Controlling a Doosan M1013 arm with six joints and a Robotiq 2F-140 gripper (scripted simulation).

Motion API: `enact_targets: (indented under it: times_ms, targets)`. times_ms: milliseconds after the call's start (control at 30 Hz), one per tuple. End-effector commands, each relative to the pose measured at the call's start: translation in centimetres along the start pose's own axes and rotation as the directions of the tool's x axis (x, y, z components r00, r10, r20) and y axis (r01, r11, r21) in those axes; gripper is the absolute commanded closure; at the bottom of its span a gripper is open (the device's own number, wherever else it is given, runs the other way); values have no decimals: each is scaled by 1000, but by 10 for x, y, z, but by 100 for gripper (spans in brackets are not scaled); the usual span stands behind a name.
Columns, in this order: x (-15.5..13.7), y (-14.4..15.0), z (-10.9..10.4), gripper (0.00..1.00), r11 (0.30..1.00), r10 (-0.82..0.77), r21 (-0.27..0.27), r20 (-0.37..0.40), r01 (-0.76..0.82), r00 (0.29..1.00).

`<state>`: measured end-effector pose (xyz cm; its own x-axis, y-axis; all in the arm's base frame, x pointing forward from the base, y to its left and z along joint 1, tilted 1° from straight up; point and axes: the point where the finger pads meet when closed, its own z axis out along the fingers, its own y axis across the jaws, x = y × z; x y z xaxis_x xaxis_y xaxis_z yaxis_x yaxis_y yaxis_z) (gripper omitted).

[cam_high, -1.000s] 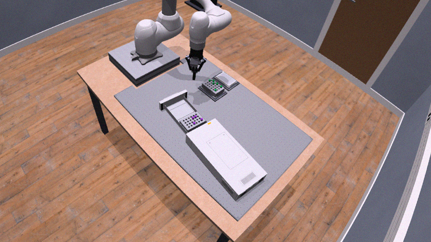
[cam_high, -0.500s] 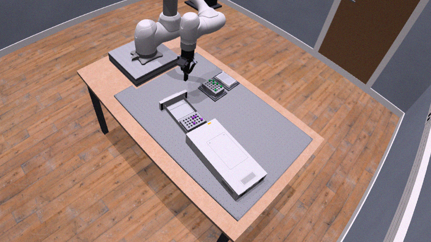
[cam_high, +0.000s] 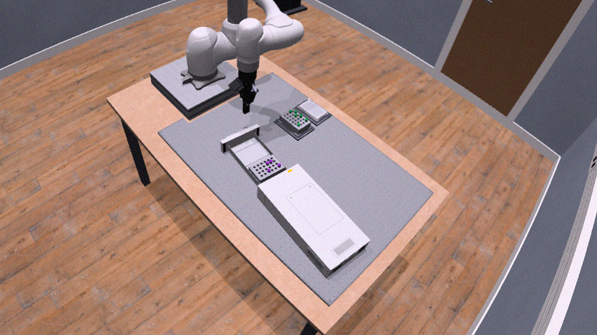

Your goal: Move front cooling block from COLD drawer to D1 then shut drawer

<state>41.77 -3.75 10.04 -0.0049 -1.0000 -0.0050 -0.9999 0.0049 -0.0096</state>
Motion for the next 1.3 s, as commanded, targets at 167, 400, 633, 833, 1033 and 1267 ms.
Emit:
enact_targets:
  times_ms: [167,400,633,833,1033,1267]
  targets:
    - [30,15,1,90,996,84,1,-1,-84,996]
    - [48,24,2,90,996,84,1,-1,-84,996]
    - [60,30,4,90,996,84,1,-1,-84,996]
    - [60,30,9,90,996,84,1,-1,-84,996]
    - [60,30,17,90,996,84,1,-1,-84,996]
    - [60,30,27,90,996,84,1,-1,-84,996]
